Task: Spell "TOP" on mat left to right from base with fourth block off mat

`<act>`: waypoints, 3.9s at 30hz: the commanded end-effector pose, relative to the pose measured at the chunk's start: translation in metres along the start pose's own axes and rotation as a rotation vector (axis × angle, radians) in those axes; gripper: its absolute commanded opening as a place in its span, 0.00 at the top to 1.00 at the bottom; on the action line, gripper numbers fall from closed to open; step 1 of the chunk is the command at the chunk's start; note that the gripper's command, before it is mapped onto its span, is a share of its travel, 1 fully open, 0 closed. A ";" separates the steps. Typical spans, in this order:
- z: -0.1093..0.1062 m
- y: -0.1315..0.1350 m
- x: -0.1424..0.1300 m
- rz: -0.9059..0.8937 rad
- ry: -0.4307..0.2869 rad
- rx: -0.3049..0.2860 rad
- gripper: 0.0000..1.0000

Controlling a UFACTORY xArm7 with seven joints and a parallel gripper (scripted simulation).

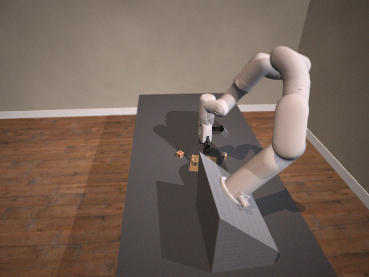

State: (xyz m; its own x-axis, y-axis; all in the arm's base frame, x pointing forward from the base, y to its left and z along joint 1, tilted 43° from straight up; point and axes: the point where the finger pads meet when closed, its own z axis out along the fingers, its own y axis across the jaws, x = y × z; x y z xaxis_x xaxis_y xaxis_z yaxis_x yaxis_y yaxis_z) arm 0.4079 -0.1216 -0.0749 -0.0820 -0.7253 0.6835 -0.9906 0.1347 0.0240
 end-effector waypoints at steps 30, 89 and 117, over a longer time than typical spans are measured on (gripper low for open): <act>0.006 -0.083 -0.114 -0.794 -0.002 0.005 0.00; 0.021 -0.084 -0.114 -0.796 -0.002 0.005 0.31; 0.054 -0.084 -0.115 -0.796 -0.002 0.005 0.31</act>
State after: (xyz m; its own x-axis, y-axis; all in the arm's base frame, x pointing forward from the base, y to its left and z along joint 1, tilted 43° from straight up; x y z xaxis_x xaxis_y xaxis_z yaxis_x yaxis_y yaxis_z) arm 0.4931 -0.0862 -0.1931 0.6501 -0.6045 0.4604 -0.7519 -0.4242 0.5046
